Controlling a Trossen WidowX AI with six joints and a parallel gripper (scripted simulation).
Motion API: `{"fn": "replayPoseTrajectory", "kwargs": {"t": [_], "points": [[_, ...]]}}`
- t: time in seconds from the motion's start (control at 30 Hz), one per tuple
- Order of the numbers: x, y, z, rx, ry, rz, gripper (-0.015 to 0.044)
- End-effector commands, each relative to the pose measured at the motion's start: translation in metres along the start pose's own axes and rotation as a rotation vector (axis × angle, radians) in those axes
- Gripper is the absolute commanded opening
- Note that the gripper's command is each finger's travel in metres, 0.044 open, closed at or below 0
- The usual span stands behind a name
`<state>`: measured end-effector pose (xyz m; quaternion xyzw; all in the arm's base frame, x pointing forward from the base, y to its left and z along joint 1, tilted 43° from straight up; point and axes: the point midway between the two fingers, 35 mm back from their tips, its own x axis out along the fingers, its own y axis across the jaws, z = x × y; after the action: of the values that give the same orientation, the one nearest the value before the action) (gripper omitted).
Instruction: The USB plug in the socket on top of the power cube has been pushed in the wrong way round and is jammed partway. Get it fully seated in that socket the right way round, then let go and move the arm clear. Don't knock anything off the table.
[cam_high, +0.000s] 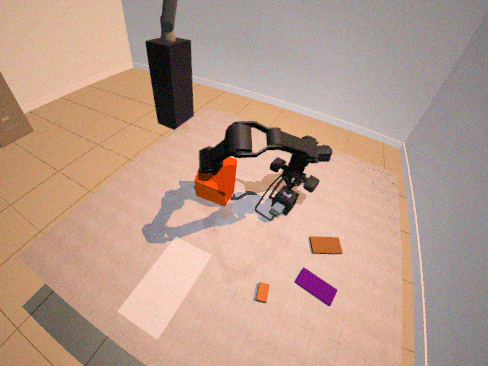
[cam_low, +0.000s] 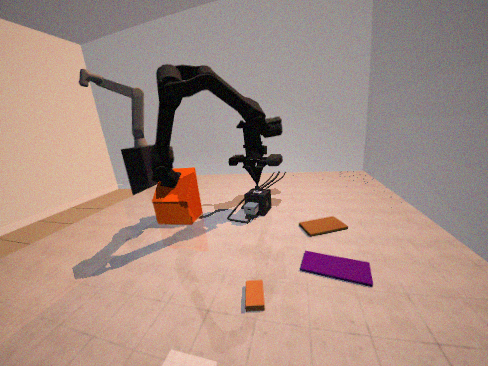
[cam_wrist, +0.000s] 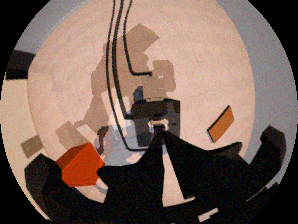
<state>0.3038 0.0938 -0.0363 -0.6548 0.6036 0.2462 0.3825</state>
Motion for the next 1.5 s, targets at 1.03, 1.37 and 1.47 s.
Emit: {"fn": "replayPoseTrajectory", "kwargs": {"t": [1.03,1.37,1.47], "points": [[0.0043,-0.0002,-0.0004,-0.004,0.000,-0.002,0.0000],[0.0055,-0.0002,-0.0005,-0.004,0.001,-0.002,0.0000],[0.0059,-0.0002,-0.0005,-0.004,0.001,-0.002,0.0000]]}}
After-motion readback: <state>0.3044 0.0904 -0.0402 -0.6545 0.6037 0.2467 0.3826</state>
